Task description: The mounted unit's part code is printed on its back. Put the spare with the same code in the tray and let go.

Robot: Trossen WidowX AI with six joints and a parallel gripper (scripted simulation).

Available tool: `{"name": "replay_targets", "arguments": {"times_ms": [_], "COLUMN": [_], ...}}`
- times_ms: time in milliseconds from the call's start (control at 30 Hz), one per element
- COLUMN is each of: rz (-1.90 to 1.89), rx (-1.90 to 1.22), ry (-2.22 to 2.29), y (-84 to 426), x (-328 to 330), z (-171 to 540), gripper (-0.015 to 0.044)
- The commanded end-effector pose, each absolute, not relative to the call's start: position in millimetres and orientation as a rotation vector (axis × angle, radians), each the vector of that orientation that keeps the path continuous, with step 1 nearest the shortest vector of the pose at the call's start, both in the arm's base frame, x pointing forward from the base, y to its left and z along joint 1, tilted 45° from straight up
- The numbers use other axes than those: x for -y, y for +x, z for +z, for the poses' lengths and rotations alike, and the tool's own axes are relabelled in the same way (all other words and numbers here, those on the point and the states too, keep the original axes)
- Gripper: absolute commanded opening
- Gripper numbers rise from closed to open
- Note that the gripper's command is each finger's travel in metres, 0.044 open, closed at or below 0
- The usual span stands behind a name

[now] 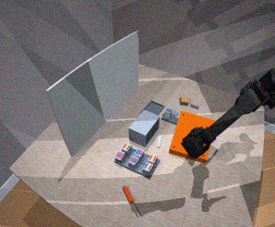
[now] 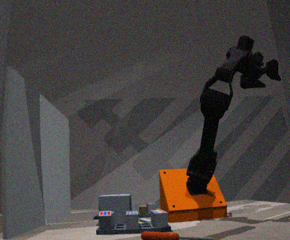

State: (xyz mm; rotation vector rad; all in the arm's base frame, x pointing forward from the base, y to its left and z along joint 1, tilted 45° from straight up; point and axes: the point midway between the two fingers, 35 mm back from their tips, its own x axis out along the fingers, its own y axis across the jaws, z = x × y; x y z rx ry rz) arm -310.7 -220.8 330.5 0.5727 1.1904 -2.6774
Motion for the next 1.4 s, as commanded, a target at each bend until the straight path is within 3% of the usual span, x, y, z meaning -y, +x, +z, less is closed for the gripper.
{"name": "replay_targets", "arguments": {"times_ms": [0,267,500,933,1367], "rz": [-2.677,-2.631,-2.246,-1.412,-0.636], "rx": [-1.190,-1.194,-1.217,-1.272,-1.335], "ry": [0.573,0.570,0.548,0.534,0.568], "y": [-310.7,-305.6,-247.1,-52.7,165.4], "x": [220.8,231.5,312.0,406.7,364.9], "z": [330.5,325.8,286.2,200.0,130.4], "gripper": [0.0426,0.0440,0.0440,0.0440,0.0440]}}
